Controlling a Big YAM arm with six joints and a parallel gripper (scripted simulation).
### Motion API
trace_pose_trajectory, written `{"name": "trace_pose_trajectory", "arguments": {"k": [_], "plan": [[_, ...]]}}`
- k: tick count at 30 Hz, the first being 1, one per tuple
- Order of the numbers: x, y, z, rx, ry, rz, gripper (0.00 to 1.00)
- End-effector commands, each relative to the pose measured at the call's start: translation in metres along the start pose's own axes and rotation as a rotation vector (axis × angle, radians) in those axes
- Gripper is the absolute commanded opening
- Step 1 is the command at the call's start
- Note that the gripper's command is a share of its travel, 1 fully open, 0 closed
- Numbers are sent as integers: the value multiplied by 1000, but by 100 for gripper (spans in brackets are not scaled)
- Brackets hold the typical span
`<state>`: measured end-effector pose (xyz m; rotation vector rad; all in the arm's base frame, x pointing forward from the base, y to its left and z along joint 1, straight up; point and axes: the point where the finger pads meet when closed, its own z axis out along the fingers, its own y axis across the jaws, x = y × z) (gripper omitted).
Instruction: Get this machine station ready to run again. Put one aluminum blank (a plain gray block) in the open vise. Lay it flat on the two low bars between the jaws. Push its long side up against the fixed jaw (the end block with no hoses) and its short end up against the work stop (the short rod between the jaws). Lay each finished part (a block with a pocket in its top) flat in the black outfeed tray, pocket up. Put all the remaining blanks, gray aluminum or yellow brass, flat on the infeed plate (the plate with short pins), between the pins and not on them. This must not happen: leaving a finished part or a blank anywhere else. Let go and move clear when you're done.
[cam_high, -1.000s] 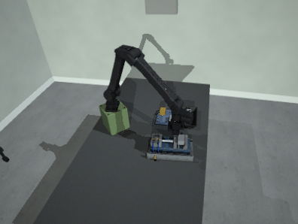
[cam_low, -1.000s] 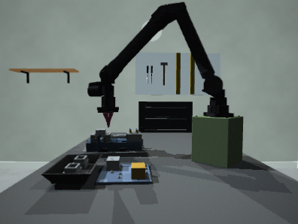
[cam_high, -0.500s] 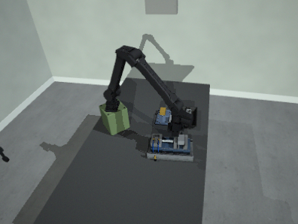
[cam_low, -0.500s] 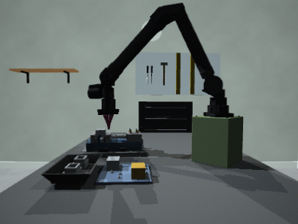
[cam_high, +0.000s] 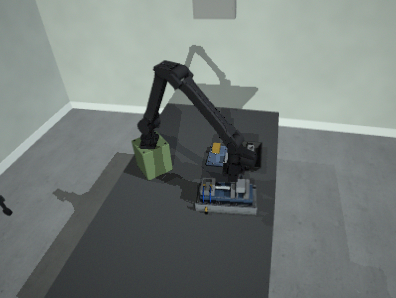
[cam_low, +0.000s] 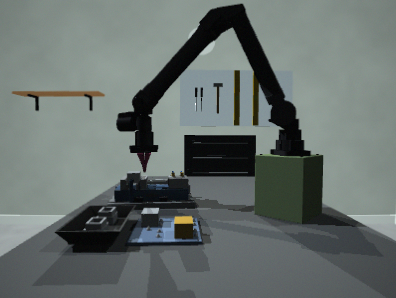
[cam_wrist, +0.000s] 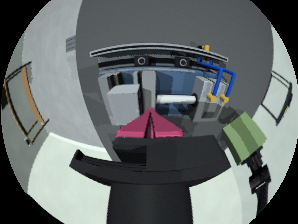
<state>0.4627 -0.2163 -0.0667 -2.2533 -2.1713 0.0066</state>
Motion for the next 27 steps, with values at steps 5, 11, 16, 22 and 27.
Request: {"name": "trace_pose_trajectory", "arguments": {"k": [5, 11, 16, 22, 27], "plan": [[-6, 16, -15, -45, -16, -13, 0], [-6, 16, -15, -46, -17, -13, 0], [-6, 16, -15, -46, -17, -13, 0], [-6, 17, -16, -46, -17, -13, 0], [-7, 19, -16, -47, -17, -13, 0]]}}
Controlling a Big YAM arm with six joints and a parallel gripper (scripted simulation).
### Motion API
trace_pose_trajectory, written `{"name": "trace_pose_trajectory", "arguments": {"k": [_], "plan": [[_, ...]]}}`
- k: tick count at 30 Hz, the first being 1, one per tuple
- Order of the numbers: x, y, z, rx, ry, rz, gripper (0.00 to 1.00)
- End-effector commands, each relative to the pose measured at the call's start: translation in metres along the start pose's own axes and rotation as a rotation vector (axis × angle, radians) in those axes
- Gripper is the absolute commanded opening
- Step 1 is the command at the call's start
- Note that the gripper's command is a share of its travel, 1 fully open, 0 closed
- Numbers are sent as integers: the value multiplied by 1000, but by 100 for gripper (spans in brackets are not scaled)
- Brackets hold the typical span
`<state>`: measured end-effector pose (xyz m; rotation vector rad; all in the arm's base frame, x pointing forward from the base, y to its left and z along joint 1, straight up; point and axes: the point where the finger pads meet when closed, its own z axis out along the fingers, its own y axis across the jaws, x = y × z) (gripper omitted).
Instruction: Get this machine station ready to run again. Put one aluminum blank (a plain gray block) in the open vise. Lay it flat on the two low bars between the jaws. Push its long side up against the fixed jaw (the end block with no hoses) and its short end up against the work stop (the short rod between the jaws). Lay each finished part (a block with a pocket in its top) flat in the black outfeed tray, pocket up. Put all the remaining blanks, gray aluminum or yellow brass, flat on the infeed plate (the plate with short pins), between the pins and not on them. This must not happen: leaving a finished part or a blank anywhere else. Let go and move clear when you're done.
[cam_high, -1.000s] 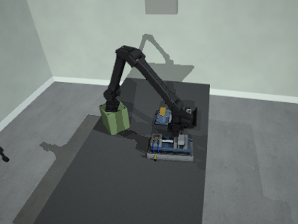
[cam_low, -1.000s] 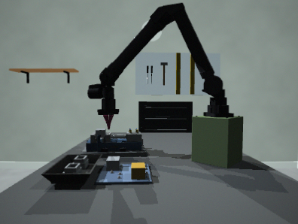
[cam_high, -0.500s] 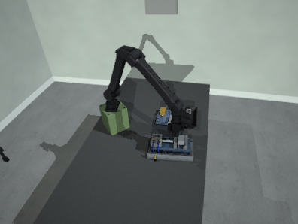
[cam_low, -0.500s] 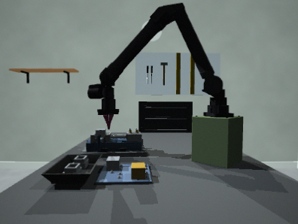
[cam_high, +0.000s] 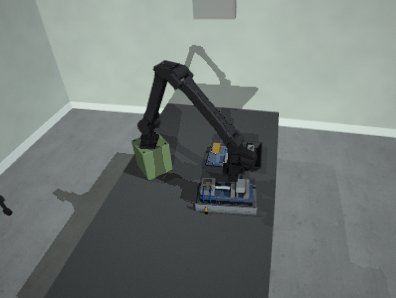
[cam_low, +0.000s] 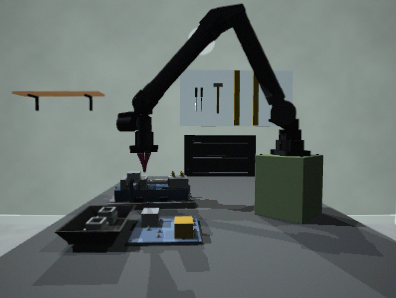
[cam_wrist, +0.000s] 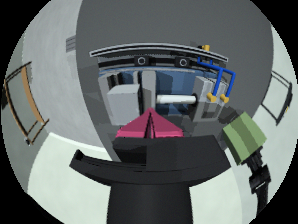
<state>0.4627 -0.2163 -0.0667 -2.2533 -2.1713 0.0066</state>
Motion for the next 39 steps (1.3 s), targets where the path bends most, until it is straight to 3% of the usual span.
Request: {"name": "trace_pose_trajectory", "arguments": {"k": [1, 20, 39], "plan": [[-7, 20, -15, -46, -17, -13, 0], [-4, 15, -2, -13, -3, -13, 0], [-4, 16, -12, -29, -9, -13, 0]]}}
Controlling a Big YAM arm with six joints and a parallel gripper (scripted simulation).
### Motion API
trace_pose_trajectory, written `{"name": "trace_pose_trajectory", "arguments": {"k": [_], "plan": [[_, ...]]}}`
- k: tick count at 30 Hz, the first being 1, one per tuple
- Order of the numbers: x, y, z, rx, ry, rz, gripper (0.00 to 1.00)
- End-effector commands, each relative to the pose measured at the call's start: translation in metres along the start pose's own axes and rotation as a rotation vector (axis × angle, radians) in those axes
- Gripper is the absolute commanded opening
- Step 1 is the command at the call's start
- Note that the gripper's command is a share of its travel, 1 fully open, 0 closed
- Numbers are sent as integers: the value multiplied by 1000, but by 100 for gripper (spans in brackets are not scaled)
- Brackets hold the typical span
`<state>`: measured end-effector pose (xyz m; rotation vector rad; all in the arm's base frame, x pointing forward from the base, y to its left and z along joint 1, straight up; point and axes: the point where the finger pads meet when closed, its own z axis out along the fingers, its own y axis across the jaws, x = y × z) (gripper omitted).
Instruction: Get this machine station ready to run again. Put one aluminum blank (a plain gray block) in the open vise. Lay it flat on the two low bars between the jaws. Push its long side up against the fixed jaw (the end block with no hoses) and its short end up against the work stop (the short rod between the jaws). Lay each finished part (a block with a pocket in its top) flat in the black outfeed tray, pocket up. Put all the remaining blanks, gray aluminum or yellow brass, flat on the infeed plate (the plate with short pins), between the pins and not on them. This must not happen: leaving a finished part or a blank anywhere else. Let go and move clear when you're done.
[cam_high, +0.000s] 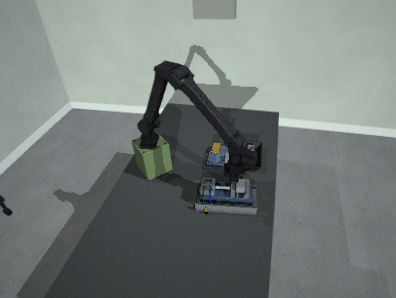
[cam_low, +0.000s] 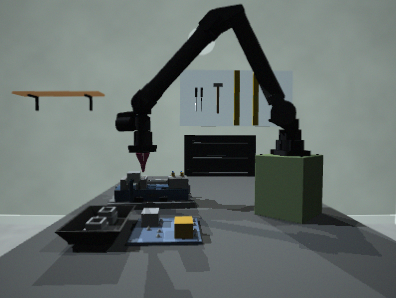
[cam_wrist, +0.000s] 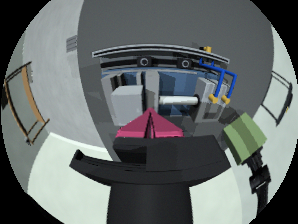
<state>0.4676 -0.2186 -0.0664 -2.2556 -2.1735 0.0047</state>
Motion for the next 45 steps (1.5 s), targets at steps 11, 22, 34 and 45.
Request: {"name": "trace_pose_trajectory", "arguments": {"k": [11, 22, 34, 45], "plan": [[-2, 11, -12, -26, -8, -13, 0], [1, 6, -13, -25, -8, -13, 0], [-4, 18, -22, -52, -19, -13, 0], [-5, 21, -24, -58, -22, -13, 0]]}}
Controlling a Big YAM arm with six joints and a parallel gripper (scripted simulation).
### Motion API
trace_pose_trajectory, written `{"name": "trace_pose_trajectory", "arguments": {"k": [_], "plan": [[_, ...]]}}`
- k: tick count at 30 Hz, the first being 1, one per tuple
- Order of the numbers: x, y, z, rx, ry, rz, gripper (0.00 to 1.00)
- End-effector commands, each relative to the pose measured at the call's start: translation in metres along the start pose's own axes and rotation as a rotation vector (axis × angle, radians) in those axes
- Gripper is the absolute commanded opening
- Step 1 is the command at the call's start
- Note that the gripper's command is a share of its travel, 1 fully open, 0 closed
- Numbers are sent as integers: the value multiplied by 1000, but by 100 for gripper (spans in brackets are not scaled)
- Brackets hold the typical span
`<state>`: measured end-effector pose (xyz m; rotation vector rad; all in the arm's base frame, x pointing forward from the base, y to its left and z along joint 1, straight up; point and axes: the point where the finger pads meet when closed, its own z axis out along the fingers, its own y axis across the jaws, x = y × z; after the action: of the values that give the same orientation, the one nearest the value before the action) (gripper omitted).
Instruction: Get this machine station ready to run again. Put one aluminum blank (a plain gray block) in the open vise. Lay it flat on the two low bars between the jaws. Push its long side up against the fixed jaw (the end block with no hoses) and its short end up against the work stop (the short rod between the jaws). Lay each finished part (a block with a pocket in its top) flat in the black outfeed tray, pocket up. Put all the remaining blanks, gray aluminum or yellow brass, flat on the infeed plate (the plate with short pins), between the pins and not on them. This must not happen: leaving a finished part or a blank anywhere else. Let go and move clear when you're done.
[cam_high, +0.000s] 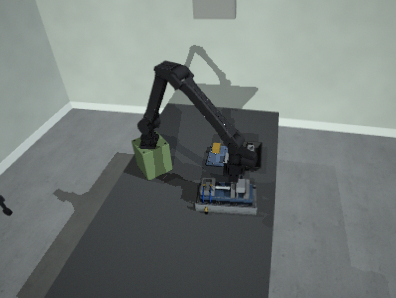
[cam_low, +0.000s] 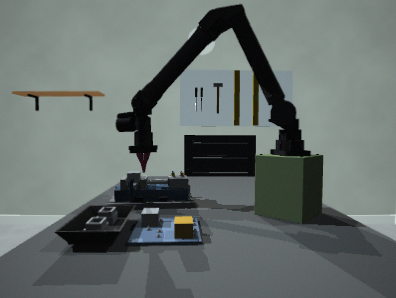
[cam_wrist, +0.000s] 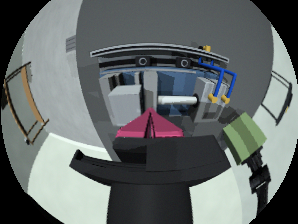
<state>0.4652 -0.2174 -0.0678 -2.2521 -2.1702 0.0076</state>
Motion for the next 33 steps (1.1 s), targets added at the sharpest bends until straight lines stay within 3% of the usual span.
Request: {"name": "trace_pose_trajectory", "arguments": {"k": [1, 33], "plan": [[-6, 23, -26, -63, -24, -13, 0], [-4, 23, -17, -43, -15, -13, 0]]}}
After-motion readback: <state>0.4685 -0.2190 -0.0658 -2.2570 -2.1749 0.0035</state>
